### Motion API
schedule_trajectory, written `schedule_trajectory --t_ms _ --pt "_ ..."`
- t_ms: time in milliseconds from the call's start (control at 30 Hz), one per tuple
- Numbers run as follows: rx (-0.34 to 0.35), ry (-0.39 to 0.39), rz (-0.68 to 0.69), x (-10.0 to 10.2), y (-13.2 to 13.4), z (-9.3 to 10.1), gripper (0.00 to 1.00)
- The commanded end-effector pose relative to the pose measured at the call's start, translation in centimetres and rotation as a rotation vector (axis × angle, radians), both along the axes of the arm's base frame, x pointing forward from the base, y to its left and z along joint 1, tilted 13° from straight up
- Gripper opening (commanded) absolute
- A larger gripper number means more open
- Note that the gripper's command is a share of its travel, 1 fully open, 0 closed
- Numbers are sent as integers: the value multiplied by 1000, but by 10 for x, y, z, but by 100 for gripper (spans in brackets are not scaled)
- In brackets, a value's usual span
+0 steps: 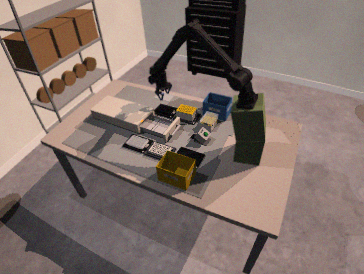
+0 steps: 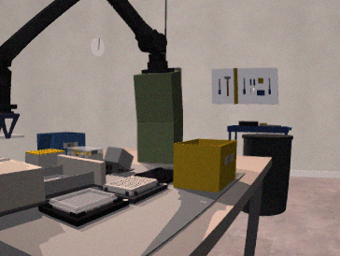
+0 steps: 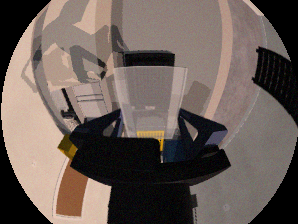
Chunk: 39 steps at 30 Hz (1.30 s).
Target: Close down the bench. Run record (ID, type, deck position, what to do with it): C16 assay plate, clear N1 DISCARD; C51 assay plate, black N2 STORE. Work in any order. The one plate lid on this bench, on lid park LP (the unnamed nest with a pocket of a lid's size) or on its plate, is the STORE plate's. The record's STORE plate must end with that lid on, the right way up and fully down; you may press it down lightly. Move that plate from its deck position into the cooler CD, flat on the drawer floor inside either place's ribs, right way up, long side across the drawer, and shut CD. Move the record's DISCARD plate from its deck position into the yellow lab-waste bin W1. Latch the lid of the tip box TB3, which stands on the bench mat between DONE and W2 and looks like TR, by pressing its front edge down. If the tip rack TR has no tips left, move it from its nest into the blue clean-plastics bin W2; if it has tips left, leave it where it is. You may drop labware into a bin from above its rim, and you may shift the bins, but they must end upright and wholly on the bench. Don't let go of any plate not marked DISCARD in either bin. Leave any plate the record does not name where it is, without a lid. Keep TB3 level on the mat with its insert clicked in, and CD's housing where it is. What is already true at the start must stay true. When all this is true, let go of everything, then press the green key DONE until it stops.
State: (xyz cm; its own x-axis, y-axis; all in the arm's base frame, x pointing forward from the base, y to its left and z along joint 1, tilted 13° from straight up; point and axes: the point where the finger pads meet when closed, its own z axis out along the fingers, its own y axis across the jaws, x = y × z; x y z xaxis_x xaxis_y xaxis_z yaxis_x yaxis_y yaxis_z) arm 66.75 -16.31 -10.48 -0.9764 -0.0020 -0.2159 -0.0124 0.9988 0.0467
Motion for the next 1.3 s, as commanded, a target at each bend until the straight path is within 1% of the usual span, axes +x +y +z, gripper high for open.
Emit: schedule_trajectory --t_ms 0,67,133,167,267,300,367,400,500,567,633,700,733,833,867,900,933,1167,1267 --pt "-12 -59 -1 25 -7 14 0" --pt "-15 -72 -1 29 -5 21 0" --pt "-14 -68 0 30 -3 15 0" --pt "-11 -61 0 29 -1 9 0" --pt "-11 -59 1 30 0 6 0" --pt "-22 -99 5 38 -1 40 0" --pt "-11 -59 4 31 2 4 0" --pt "-11 -59 4 32 3 1 0" --pt "-11 -58 4 32 3 -3 0" --pt "-8 -46 4 28 5 -10 0" --pt "-11 -58 4 33 4 -8 0" --pt "-12 -60 4 34 4 -9 0" --pt "-14 -67 4 36 4 -5 0" --pt "-14 -66 4 37 4 -6 0" --pt "-22 -96 6 44 3 13 0" --pt "-15 -71 5 39 4 -7 0" --pt "-12 -58 4 36 5 -17 0" --pt "-10 -50 4 35 6 -29 0" --pt "-12 -59 4 39 6 -29 0"
